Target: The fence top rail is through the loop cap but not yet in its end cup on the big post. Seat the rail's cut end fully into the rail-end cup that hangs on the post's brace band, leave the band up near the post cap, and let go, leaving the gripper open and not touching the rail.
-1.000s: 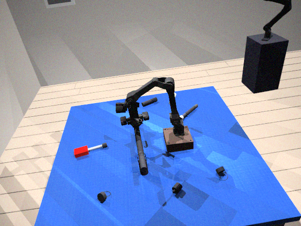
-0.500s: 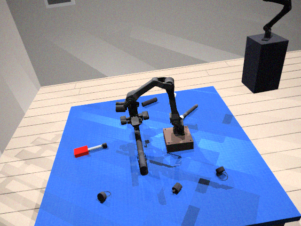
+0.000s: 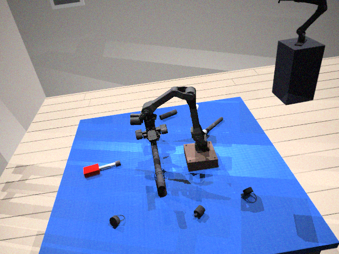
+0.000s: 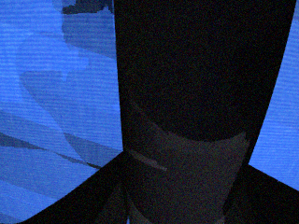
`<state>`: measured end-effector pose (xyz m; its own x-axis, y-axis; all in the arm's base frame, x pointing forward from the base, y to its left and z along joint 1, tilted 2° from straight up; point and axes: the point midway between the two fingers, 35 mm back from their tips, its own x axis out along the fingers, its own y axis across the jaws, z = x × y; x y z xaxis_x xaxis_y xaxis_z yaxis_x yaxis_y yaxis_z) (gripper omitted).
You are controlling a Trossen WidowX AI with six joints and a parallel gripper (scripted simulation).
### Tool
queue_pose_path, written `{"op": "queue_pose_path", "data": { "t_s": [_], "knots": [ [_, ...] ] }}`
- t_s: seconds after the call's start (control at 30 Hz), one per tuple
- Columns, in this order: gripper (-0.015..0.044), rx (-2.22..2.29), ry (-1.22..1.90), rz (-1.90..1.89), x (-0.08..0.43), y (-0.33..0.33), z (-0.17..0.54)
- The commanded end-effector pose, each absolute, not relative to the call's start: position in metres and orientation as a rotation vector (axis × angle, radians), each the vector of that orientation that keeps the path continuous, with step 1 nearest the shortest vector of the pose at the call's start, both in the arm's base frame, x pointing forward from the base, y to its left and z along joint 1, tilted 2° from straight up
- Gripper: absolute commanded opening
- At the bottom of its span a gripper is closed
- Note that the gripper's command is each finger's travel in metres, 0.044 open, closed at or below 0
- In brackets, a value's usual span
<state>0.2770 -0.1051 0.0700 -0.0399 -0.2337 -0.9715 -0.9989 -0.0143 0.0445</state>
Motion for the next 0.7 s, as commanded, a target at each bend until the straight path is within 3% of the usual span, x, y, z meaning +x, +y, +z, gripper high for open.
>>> {"op": "queue_pose_path", "data": {
  "t_s": [0.0, 0.6, 0.67],
  "knots": [
    [0.0000, -1.385, 1.408, 1.123, 0.2787, -0.1100, 0.0720],
    [0.0000, -1.375, 1.405, 1.135, 0.2770, -0.1094, 0.0701],
    [0.0053, -1.375, 1.405, 1.135, 0.2770, -0.1094, 0.0701]
  ]
}}
